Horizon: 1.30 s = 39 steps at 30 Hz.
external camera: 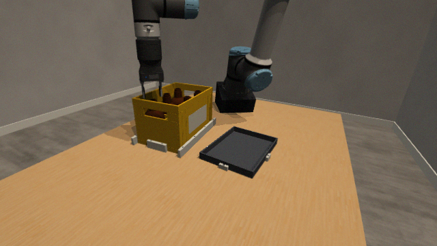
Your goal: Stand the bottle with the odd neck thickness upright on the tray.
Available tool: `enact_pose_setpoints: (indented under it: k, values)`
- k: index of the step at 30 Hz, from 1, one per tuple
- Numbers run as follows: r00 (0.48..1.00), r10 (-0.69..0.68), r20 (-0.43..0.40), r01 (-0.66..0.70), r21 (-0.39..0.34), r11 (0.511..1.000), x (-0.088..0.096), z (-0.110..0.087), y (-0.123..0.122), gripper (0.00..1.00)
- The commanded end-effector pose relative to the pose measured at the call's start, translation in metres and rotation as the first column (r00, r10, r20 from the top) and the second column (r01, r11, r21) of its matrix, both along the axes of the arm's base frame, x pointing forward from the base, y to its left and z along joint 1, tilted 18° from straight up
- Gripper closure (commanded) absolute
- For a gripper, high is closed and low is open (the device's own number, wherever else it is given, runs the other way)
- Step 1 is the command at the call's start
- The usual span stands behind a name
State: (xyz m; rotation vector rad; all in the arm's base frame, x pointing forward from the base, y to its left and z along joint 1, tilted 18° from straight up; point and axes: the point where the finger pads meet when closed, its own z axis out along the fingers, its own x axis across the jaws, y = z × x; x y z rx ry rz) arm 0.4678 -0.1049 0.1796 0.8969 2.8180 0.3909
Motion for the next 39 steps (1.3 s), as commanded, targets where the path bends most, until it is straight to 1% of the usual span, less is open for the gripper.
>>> enact_pose_setpoints:
  k: [1,22,39]
  values:
    - [1.000,0.000,0.001,0.000,-0.001,1.000,0.001,-0.004,0.001,0.00]
    - [1.000,0.000,0.001,0.000,-0.001,1.000,0.006,-0.024,0.005,0.00]
    - [1.000,0.000,0.001,0.000,-0.001,1.000,0.008,-0.030,0.006,0.00]
